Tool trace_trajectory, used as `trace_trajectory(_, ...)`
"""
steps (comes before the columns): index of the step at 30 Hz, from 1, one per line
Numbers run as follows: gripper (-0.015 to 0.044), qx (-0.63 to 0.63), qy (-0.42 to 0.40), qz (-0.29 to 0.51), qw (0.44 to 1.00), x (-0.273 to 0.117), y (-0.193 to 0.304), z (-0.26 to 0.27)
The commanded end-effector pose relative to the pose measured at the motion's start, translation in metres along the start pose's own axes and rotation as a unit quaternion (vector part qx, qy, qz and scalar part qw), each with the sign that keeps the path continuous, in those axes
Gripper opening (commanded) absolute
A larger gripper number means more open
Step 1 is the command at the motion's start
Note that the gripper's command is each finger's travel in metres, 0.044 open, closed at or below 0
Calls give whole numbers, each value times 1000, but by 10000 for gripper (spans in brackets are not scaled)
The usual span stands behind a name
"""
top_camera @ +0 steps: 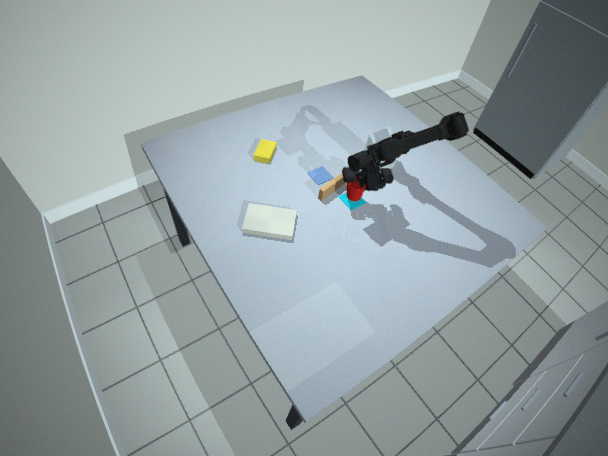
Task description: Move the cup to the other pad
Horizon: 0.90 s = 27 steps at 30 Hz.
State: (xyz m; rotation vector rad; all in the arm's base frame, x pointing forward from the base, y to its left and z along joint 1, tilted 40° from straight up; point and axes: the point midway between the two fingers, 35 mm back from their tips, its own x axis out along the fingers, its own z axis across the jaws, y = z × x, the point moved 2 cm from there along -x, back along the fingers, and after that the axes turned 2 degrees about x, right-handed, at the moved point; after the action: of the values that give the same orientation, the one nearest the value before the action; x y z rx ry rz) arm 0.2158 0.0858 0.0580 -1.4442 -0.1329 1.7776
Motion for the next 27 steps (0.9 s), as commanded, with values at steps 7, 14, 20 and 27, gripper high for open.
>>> trace_trajectory(7, 0, 4, -4, 0, 1000, 14, 2, 3)
trace_trajectory(14, 0, 4, -5, 0, 1000, 18, 2, 4)
trace_trajectory(20, 0, 0, -2, -1, 1000, 16, 0, 3)
trace_trajectory(27, 26, 0, -2, -1, 1000, 16, 0, 3)
